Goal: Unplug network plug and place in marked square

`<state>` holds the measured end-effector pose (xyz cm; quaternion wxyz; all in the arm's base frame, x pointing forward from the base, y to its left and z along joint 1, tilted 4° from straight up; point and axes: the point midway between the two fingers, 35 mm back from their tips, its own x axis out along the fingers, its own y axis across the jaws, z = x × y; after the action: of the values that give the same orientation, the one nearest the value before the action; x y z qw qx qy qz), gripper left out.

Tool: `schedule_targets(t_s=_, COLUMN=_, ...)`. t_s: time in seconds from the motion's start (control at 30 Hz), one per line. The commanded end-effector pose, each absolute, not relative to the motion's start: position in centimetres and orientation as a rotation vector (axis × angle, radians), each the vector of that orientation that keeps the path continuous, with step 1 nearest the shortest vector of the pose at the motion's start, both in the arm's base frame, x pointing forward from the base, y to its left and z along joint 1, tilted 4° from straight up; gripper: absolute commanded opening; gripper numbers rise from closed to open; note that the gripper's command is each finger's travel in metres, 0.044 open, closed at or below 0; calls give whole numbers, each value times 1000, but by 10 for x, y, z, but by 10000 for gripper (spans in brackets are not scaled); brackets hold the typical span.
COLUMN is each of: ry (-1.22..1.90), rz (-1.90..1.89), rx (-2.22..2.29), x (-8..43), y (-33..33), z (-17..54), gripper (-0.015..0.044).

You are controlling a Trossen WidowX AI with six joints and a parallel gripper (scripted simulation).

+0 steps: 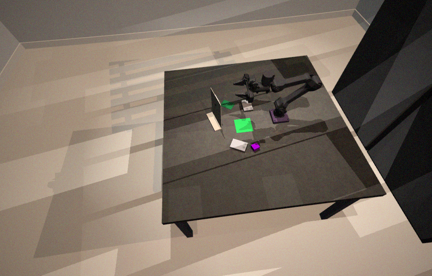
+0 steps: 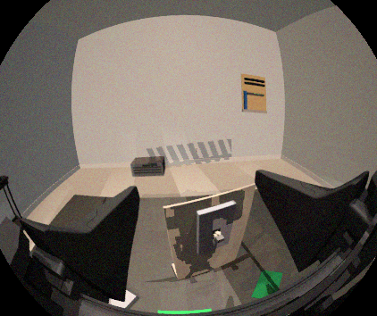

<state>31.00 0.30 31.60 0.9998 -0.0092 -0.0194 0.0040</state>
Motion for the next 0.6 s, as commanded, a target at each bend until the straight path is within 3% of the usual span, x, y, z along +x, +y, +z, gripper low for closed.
schedule_targets(t_s=0.0, ry=-39, rz=10, rx=-13, x=311, y=3, z=316, gripper=374)
schedule_targets(t_s=0.27, ry=-38, rz=90, rx=218, x=333, y=-6, z=298, gripper=164)
schedule_targets(t_s=0.57, ry=-6, rz=188, rx=496, x=350, y=-22, z=271, gripper=156)
